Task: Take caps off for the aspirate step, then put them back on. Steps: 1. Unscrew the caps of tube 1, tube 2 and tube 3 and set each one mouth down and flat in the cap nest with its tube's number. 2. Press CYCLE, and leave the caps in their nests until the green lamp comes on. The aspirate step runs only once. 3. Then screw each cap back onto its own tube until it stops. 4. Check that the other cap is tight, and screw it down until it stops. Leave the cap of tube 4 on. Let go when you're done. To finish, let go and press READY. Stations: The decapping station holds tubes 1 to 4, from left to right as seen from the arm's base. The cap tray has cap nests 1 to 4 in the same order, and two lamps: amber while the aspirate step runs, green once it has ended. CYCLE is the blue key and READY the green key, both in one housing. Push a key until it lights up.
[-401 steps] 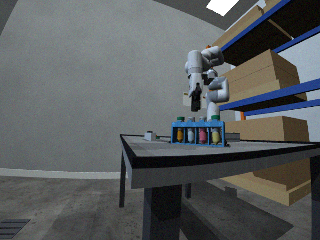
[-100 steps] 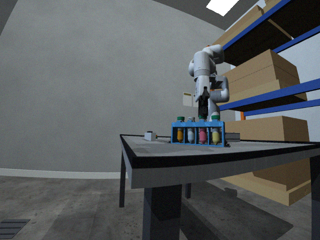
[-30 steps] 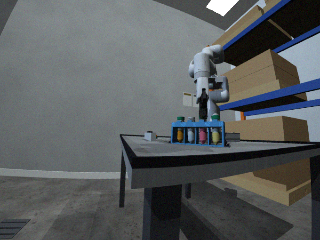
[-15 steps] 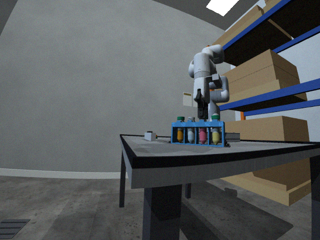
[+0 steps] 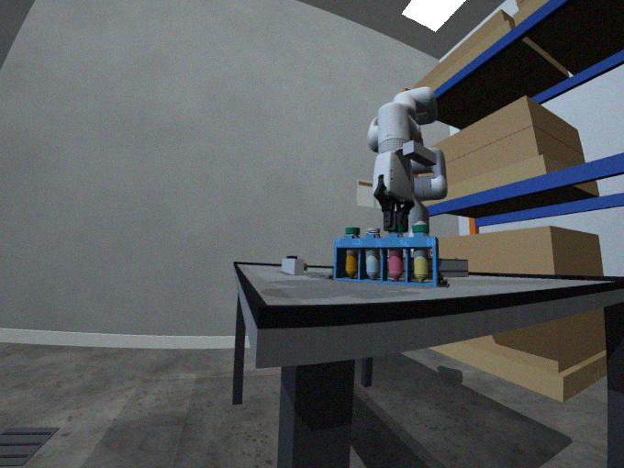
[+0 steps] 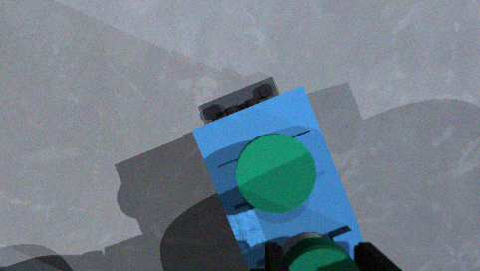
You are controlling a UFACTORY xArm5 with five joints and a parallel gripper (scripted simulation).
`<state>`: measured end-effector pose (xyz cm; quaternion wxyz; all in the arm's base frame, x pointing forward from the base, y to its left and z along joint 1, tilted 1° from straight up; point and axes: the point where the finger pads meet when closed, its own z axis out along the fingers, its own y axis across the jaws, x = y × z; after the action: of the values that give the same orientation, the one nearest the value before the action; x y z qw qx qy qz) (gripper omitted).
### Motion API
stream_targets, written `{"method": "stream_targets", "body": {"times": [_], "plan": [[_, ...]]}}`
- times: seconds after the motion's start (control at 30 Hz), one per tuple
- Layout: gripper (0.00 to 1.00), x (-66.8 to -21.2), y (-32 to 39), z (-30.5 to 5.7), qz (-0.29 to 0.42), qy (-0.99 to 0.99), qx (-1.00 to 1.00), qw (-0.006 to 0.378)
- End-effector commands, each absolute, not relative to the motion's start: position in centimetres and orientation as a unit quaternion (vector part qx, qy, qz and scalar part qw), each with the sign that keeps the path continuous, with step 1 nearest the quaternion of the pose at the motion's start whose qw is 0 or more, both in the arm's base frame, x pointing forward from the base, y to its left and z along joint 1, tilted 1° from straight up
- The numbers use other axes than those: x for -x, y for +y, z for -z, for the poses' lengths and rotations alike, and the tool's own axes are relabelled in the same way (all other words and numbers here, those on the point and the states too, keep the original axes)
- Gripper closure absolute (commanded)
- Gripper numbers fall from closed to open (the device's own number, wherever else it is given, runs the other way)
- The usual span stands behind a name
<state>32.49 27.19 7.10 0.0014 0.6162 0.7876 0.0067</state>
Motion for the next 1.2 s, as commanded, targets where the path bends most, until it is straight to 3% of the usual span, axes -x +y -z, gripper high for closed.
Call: {"method": "stream_targets", "body": {"times": [0.0, 0.33, 1.17], "plan": [[0.54, -32.54, 27.22, -7.15, -0.009, 0.784, -0.621, -0.004], [0.54, -32.54, 27.22, -7.15, -0.009, 0.784, -0.621, -0.004], [0.54, -32.56, 27.21, -7.25, -0.010, 0.962, -0.274, 0.000]]}}
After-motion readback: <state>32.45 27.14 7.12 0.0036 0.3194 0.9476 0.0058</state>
